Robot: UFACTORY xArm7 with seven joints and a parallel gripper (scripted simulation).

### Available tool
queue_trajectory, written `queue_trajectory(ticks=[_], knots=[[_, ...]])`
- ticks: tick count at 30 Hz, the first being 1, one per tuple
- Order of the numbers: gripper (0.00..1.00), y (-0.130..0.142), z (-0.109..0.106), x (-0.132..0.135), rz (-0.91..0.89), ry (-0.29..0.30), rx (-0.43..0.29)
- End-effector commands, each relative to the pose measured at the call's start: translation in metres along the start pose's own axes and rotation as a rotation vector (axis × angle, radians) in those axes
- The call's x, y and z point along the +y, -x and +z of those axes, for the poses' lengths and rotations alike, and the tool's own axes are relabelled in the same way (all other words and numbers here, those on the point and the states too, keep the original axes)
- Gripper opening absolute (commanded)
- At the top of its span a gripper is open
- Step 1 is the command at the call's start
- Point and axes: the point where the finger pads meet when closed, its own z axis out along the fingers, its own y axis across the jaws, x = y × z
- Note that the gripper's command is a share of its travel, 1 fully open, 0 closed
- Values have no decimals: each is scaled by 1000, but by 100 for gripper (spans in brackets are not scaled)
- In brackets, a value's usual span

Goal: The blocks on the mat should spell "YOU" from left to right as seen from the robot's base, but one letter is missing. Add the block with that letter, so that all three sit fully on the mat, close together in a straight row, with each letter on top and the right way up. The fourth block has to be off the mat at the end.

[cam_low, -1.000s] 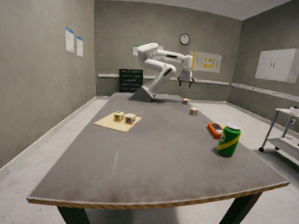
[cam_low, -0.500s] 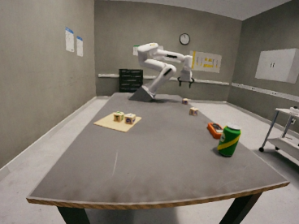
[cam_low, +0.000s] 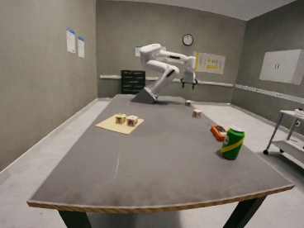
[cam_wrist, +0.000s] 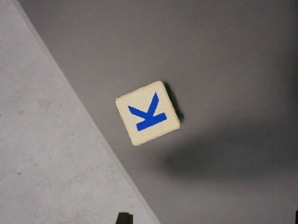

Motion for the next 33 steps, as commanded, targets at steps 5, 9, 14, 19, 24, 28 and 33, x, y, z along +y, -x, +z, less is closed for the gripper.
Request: queue_trajectory(ticks=[5, 9, 14, 19, 24, 28, 33], knots=[[100, 1, -1, 0, -1, -2, -2], [100, 1, -1, 0, -1, -2, -2], [100, 1, -1, 0, -1, -2, -2], [100, 1, -1, -1, -2, -1, -3], [100, -6, -7, -17, -32, 12, -21], [100, -32, -14, -53, -68, 25, -53], [100, -70, -16, -85, -75, 23, -69]])
